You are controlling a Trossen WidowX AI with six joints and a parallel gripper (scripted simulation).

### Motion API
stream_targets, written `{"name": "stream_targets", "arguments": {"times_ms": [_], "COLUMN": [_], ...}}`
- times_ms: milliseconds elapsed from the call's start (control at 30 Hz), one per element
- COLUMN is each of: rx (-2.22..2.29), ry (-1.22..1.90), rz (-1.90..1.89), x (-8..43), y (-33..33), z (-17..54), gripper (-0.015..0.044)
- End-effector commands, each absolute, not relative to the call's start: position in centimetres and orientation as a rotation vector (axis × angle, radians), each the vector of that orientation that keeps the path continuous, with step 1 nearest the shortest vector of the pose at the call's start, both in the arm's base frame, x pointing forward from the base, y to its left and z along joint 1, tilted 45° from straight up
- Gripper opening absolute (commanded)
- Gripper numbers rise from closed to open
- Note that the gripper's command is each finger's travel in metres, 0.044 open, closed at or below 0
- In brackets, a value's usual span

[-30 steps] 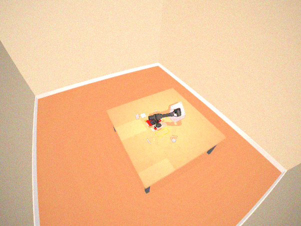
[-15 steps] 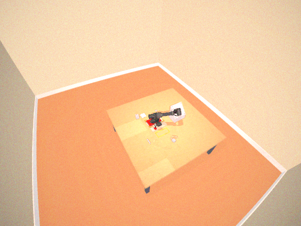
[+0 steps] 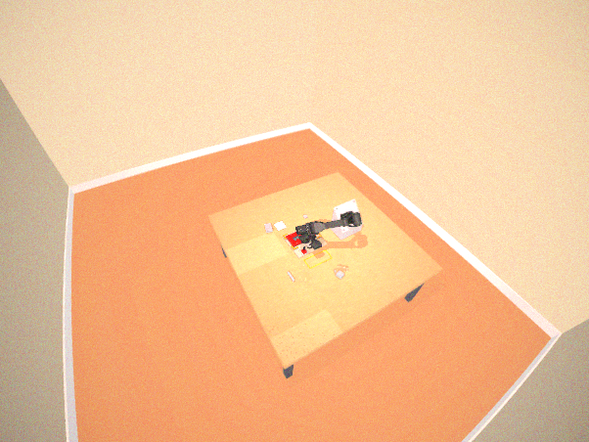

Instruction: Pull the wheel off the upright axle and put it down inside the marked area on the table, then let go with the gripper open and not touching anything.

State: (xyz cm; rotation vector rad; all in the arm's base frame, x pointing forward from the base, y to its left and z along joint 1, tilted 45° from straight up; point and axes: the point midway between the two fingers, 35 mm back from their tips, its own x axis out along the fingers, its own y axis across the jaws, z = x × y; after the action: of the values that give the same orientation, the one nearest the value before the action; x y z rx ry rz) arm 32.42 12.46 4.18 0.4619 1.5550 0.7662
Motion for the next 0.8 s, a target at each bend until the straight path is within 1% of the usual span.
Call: {"name": "stream_targets", "arguments": {"times_ms": [0,400,767], "rx": [0.469,0.470,0.470], "ry": [1.557,1.555,1.554], "rz": [0.763,0.769,0.770], "x": [31.3,27.8,27.5], "y": [13.4,15.6,17.1], "z": [5.5,8.8,7.4], "gripper": [0.0000,0.0000,0.0000]}}
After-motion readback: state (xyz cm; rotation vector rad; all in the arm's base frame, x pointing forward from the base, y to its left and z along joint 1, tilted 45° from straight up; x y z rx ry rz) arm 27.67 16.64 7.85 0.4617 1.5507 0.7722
